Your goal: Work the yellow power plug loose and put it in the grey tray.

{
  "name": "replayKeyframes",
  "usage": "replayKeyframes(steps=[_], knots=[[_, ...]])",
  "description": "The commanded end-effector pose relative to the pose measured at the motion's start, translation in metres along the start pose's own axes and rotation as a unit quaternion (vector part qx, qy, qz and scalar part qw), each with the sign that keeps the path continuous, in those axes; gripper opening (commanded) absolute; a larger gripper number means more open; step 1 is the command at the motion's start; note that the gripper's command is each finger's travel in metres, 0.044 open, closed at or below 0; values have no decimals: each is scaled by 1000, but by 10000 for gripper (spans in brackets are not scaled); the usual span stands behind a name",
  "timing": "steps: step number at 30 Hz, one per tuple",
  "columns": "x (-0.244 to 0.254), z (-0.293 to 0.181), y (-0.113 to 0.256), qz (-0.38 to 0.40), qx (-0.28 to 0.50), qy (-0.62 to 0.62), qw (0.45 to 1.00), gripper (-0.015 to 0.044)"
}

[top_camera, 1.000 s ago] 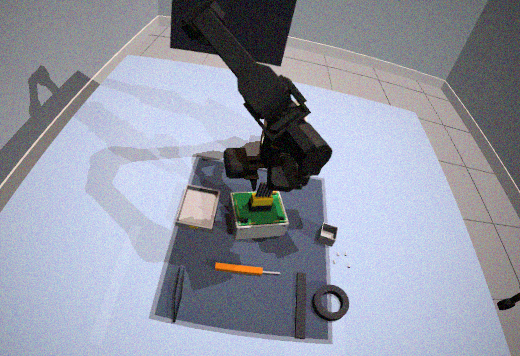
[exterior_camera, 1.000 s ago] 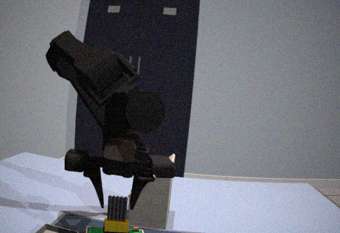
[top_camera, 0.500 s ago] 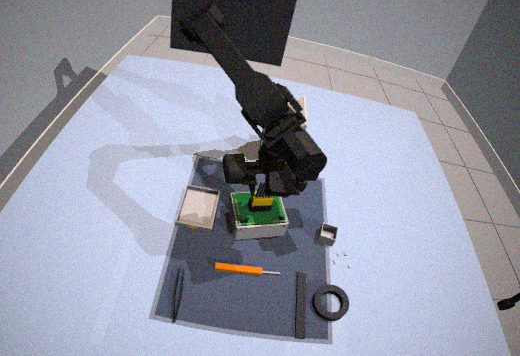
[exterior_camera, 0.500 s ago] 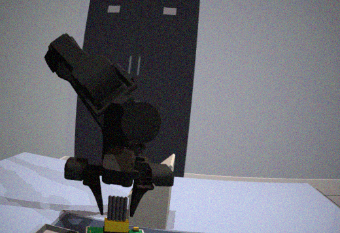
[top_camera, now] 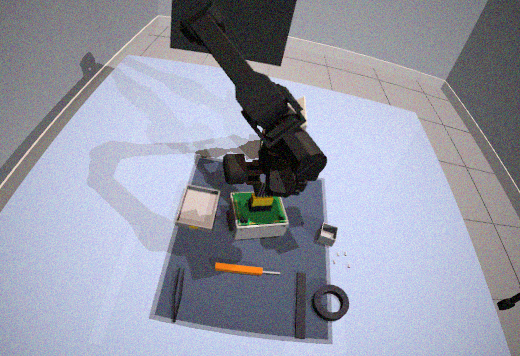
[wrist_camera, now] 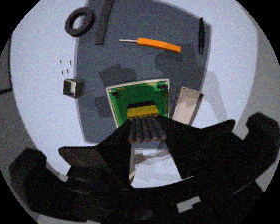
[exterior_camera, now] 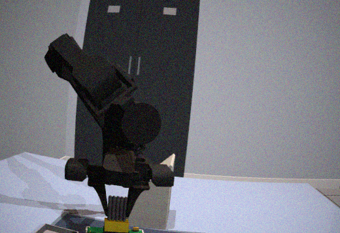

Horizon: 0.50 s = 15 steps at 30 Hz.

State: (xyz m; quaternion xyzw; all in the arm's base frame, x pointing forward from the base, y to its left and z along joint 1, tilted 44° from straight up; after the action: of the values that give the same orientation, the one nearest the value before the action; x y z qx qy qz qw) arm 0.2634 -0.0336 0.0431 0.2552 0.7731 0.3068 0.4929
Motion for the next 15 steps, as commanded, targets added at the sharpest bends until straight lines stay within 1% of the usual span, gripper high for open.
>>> replayKeyframes(steps=[1, 4, 9, 15], knots=[[-1, 0, -1, -3, 1, 3, 1000, 0], [-1, 0, -1, -3, 1, 3, 1000, 0], [0, 0, 10, -7, 2, 3, 1000, 0], [8, 2, 10, -46, 11, 3, 999, 0]])
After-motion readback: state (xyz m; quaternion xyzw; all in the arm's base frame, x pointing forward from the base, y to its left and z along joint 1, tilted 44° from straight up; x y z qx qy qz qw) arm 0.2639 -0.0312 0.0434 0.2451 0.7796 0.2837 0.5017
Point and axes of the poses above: the point midway between the two fingers, 35 mm back from their tips, its own y axis back along the fingers, its own x axis across the jaws, z = x × y, the point moved 1 cm from there along y, back along the fingers, and after that the axes turned 14 degrees about y, right-handed, at the moved point
